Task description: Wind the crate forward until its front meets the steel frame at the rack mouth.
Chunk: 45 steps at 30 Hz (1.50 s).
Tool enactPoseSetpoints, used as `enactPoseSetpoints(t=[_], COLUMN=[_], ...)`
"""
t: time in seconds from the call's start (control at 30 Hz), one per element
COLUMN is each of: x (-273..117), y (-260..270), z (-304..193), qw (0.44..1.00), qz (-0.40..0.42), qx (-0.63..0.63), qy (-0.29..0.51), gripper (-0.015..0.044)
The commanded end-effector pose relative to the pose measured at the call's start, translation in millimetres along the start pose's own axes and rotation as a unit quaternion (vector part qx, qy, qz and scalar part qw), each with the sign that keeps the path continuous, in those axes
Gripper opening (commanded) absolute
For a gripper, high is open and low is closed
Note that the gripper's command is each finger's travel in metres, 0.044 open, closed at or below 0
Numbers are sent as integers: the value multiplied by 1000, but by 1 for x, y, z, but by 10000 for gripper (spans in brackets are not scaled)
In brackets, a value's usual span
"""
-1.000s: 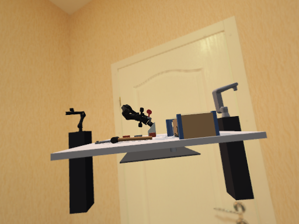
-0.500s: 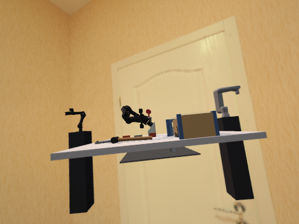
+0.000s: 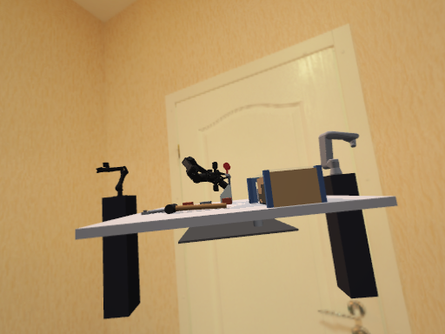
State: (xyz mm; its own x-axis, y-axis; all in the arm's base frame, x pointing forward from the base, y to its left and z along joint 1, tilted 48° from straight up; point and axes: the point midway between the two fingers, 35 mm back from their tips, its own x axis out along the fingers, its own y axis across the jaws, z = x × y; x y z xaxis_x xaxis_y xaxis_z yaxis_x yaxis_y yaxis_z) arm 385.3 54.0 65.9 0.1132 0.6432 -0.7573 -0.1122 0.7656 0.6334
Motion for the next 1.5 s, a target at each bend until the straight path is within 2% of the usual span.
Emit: enactPoseSetpoints(t=[0.0,0.87,1.2,1.47], x=[22,158,183,204], y=[2,18,19,21], z=[-8,-83,-103,-143], qw=[1000,1000,1000,1000], qz=[-1,-14,-16,-2], qx=[-3,-16,-5,9], qy=[8,20,-21,-16], gripper=[0,0,0,0])
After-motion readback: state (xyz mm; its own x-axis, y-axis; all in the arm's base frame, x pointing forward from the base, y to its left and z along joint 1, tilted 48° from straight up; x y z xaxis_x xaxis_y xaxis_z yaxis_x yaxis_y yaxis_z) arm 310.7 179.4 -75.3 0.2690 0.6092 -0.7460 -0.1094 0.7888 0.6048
